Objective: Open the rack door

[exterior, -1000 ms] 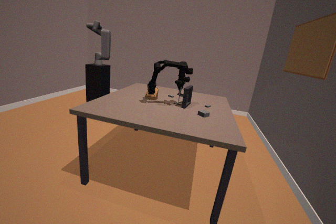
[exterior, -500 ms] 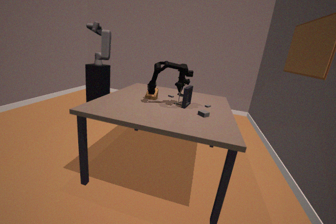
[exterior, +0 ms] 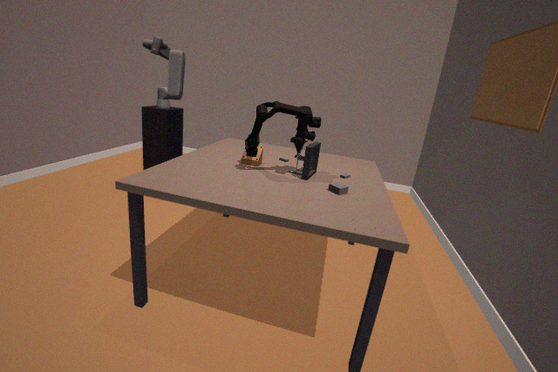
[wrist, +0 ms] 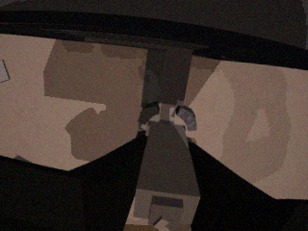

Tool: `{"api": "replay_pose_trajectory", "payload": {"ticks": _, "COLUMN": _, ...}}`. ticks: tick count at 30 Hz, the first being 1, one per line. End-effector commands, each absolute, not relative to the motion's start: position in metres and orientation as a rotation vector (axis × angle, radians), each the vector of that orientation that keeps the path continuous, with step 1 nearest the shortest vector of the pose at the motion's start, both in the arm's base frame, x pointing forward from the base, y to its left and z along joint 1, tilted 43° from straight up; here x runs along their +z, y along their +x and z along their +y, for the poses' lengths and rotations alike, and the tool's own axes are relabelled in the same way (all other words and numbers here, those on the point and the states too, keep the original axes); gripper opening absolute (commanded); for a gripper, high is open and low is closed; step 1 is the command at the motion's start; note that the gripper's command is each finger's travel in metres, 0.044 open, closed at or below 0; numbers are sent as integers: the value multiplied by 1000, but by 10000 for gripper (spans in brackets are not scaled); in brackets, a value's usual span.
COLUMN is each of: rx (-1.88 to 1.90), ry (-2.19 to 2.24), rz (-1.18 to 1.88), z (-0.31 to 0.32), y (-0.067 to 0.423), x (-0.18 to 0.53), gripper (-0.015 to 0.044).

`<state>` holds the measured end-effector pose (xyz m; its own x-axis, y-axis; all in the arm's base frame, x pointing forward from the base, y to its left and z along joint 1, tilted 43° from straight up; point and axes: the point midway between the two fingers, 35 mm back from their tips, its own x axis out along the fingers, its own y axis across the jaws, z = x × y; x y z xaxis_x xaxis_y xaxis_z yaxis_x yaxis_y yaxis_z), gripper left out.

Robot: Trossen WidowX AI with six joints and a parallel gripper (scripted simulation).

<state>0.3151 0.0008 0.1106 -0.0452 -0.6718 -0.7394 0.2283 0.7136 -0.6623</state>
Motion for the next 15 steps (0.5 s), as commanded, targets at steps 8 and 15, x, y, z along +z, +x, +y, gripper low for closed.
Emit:
{"api": "replay_pose_trajectory", "payload": {"ticks": 8, "rx": -841, "ry": -303, "rz": 1394, "z": 0, "y": 314, "x": 110, "gripper": 11}}
{"api": "replay_pose_trajectory", "payload": {"ticks": 15, "rx": -1063, "ry": -37, "rz": 1223, "z": 0, "y": 314, "x": 110, "gripper": 11}}
